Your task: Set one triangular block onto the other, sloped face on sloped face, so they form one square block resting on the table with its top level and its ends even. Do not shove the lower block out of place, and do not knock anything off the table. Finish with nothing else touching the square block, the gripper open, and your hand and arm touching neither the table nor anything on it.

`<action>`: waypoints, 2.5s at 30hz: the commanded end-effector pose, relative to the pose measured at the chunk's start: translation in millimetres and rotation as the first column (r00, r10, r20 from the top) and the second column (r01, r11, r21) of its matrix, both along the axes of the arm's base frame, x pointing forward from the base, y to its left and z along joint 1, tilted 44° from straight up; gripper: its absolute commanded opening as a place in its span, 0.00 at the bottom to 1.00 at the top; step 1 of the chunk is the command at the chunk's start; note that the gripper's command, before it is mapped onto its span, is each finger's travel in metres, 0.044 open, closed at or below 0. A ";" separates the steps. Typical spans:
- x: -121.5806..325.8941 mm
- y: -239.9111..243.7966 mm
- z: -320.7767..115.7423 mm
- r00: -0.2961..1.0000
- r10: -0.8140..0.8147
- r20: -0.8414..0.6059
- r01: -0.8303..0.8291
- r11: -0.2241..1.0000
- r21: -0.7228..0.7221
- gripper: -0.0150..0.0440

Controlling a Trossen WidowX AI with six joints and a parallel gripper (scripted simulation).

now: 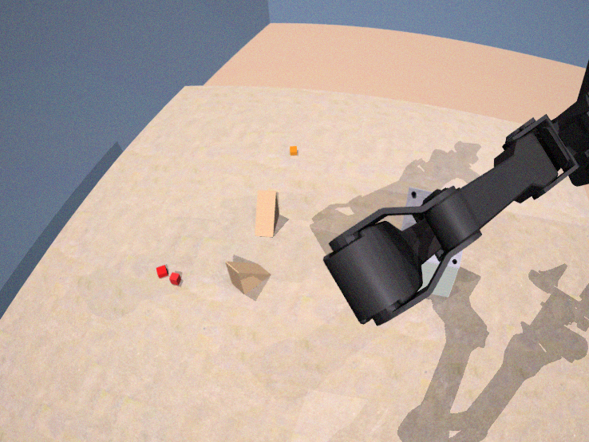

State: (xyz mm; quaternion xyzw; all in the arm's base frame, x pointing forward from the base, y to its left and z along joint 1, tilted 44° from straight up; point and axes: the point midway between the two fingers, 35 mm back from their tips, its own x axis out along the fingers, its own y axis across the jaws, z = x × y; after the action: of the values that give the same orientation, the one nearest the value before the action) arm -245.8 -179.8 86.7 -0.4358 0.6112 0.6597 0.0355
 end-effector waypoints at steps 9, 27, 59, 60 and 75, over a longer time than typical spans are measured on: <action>72.5 -95.4 6.7 0.813 0.583 -0.007 -0.560 0.784 0.270 1.00; 341.7 -167.4 21.1 -0.427 0.891 0.153 -0.681 -0.429 0.593 1.00; 626.8 173.9 36.2 -0.155 -0.870 0.468 0.857 0.117 0.502 1.00; 627.0 188.7 37.3 -0.074 -0.882 0.465 0.849 0.189 0.493 1.00; 615.8 269.2 43.8 0.377 -0.823 0.424 0.696 0.554 0.457 1.00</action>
State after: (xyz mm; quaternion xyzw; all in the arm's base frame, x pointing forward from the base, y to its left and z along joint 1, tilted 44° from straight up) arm 370.3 87.3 130.0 -0.2769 0.6292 0.4430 0.5755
